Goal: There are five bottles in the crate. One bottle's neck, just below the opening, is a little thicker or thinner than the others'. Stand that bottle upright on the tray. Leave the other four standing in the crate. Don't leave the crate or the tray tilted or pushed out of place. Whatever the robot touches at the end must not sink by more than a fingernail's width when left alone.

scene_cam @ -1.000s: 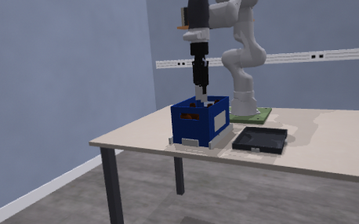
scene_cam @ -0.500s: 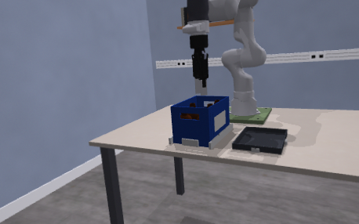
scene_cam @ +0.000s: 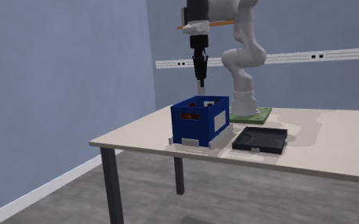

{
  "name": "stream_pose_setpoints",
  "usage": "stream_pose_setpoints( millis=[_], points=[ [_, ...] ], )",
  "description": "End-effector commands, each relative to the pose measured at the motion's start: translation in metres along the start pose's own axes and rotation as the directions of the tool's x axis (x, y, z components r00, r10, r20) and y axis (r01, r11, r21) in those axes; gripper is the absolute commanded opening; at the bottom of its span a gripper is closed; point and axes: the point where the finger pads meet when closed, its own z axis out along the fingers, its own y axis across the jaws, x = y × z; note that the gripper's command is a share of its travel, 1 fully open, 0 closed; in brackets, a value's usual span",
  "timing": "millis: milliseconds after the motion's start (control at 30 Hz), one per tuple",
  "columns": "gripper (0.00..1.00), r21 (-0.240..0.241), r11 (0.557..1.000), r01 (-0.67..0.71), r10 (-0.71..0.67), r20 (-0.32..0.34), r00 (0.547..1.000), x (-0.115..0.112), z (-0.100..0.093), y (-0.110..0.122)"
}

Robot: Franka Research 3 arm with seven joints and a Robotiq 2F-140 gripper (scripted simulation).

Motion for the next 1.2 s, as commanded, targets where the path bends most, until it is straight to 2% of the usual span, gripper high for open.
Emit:
stream_pose_setpoints(
  millis=[0,833,900,967,1167],
  points=[
    [0.1,-0.003,1.0,-0.001,0.001,0.0,1.0,-0.001,-0.001,0.0],
    [0.1,-0.003,1.0,-0.001,0.001,0.0,1.0,-0.001,-0.001,0.001],
    [0.1,-0.004,1.0,-0.003,0.003,-0.001,1.0,-0.002,-0.004,0.013],
    [0.1,-0.007,1.0,-0.007,0.007,-0.003,1.0,-0.007,-0.009,0.046],
    [0.1,-0.008,1.0,-0.011,0.011,-0.003,1.0,-0.023,-0.013,0.105]
  ],
)
